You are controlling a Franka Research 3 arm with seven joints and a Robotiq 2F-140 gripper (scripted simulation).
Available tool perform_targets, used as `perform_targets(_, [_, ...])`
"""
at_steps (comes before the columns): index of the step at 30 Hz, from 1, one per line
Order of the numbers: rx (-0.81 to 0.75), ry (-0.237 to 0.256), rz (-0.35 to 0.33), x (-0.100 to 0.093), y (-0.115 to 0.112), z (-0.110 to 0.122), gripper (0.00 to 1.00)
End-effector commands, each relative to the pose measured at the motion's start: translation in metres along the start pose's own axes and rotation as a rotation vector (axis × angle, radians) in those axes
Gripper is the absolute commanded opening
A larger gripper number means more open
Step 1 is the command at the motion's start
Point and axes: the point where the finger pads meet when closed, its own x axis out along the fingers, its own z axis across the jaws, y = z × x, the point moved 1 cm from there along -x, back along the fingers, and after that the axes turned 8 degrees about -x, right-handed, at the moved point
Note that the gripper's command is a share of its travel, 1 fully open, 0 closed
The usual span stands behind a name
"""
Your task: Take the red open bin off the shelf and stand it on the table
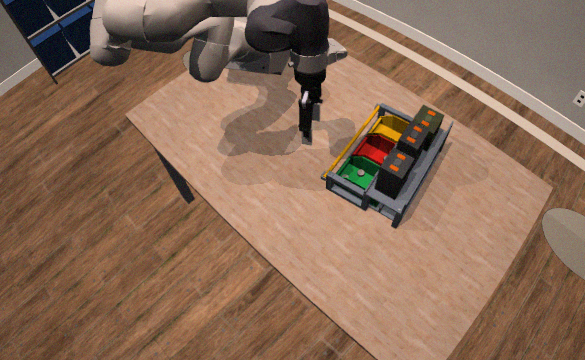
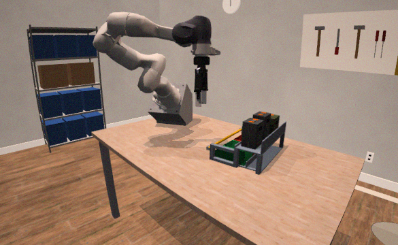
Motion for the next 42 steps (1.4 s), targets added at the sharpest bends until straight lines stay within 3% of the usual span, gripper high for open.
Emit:
perform_targets(1, [0.006,0.006,0.003,-0.002,-0.015,-0.009,0.57])
perform_targets(42, [0.006,0.006,0.003,-0.002,-0.002,-0.002,0.57])
